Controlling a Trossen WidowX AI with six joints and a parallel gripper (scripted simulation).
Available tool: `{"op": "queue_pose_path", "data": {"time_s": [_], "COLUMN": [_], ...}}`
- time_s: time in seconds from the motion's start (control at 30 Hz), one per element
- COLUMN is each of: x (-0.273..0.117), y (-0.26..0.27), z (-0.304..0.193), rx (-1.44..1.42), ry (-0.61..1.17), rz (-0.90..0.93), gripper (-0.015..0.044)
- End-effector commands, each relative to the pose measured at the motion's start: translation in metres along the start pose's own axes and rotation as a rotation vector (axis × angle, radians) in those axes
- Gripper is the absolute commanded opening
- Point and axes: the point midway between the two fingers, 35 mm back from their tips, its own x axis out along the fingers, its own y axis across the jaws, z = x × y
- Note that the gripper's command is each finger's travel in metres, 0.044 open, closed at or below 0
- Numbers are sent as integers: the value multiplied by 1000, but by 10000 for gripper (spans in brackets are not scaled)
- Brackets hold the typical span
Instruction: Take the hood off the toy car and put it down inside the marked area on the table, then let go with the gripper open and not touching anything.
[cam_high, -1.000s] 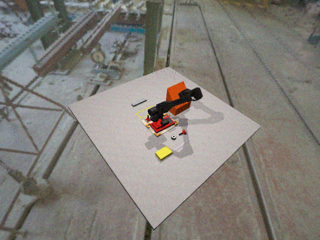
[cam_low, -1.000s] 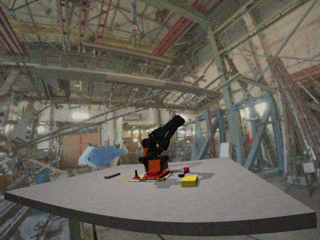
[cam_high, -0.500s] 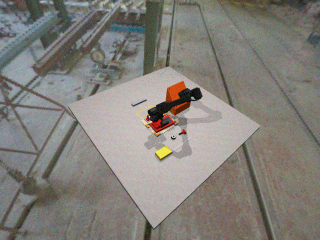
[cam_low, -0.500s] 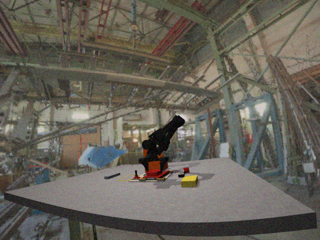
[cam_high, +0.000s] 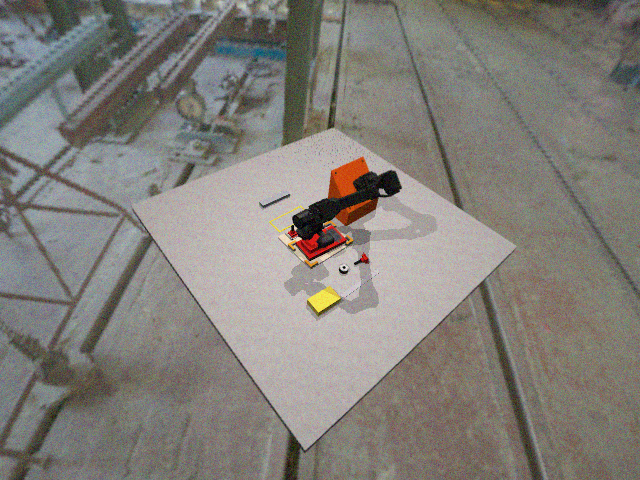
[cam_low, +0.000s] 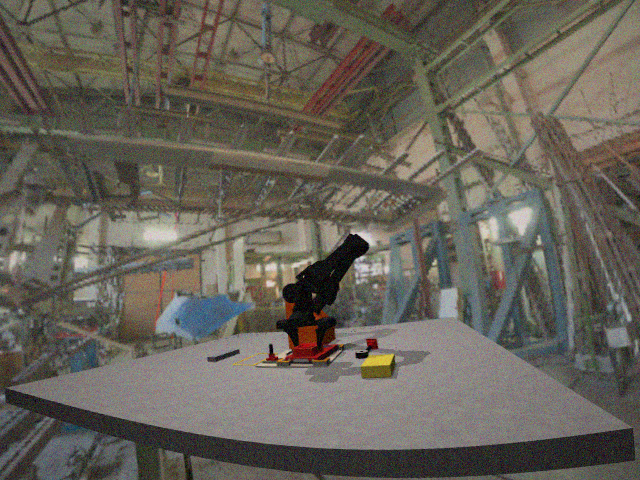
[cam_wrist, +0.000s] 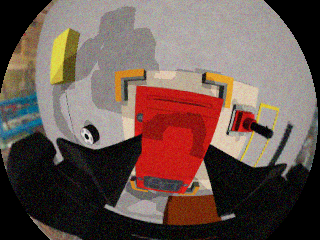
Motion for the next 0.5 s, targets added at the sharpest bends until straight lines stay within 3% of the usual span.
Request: {"op": "queue_pose_path", "data": {"time_s": [0.0, 0.27, 0.47], "x": [0, -5, -9], "y": [0, 0, 0], "z": [0, 0, 0], "rx": [-1, -1, -1], "ry": [0, 0, 0], "rz": [0, -1, -1], "gripper": [222, 12, 0]}}
